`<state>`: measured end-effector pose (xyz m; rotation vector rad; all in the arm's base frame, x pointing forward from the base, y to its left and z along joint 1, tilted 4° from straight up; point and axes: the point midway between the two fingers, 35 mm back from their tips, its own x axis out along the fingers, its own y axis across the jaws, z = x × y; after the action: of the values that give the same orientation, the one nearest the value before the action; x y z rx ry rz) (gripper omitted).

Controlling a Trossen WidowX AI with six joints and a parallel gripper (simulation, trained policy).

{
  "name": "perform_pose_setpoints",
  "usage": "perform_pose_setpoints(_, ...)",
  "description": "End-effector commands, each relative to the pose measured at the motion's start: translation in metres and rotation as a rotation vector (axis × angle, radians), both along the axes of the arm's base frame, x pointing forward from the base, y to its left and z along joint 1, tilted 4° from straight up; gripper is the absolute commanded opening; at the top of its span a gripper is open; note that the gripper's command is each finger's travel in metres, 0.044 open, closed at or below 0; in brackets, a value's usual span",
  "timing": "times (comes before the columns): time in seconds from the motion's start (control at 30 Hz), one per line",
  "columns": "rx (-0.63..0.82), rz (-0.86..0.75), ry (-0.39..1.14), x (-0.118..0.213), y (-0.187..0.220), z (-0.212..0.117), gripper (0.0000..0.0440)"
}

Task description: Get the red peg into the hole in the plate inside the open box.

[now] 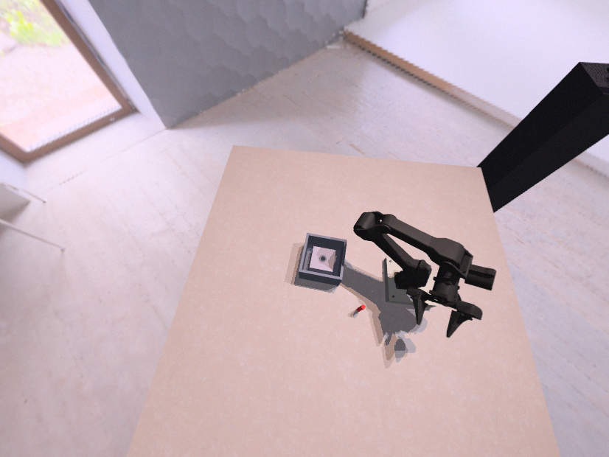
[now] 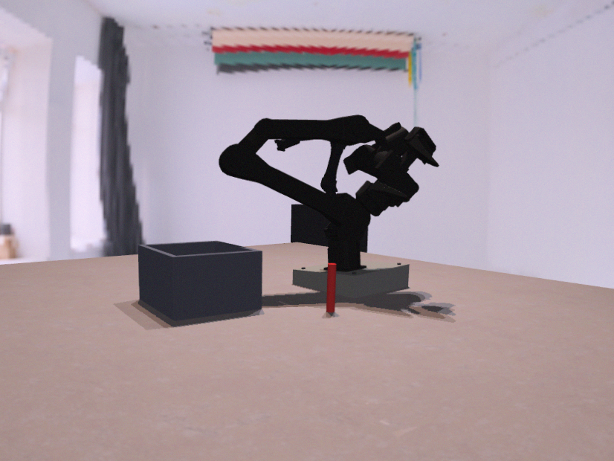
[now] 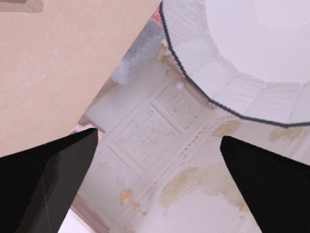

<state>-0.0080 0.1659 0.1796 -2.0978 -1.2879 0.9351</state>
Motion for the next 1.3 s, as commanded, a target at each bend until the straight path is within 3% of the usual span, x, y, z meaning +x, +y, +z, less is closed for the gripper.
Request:
perform_pose_setpoints(0.0, 0.008, -0.01, 0.032, 0.0, 0.001, 0.003, 0.0417)
perform_pose_setpoints(0.07, 0.023, -0.032, 0.097, 0.0, 0.002, 0.008, 0.044)
perform_pose_setpoints(1.27, 0.411, -0.448, 1.203, 0.026, 0.032, 0.125, 0.044)
